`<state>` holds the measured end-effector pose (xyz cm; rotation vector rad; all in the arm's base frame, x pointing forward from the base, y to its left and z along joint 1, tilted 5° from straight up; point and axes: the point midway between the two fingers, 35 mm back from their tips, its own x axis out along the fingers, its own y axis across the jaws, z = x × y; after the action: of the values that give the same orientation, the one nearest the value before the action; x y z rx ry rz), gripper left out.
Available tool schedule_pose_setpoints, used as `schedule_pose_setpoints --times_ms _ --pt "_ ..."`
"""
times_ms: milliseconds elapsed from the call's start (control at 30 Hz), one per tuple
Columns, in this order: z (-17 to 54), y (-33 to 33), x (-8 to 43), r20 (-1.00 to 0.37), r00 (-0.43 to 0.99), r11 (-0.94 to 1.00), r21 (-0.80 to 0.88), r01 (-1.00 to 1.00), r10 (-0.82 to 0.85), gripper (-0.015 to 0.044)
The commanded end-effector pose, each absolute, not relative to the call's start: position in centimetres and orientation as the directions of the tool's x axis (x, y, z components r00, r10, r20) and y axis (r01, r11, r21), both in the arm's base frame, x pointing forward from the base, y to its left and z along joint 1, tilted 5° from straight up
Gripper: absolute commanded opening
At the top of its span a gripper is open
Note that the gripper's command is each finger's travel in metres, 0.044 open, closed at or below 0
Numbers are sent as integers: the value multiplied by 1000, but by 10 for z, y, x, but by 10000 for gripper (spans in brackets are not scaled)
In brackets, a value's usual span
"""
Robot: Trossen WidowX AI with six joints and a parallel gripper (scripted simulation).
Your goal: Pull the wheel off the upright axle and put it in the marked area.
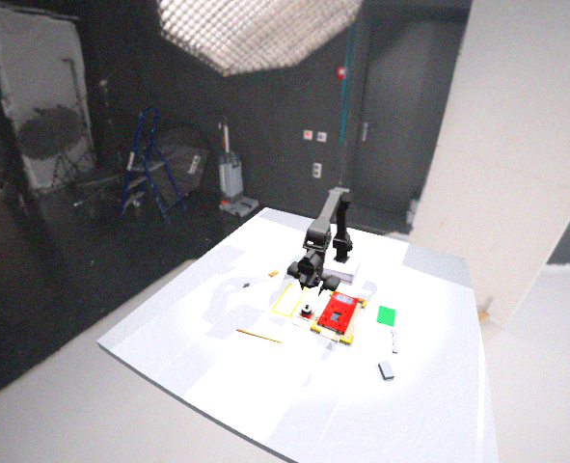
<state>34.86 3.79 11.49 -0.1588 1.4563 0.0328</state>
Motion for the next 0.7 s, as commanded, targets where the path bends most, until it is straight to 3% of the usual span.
schedule_pose_setpoints --times_ms 0,433,667 --pt "108 37 347 -994 94 982 -64 -175 -48 300" --pt "108 36 361 -994 95 982 -65 -175 -48 300" --pt "62 34 367 -994 95 982 -65 -175 -49 300"
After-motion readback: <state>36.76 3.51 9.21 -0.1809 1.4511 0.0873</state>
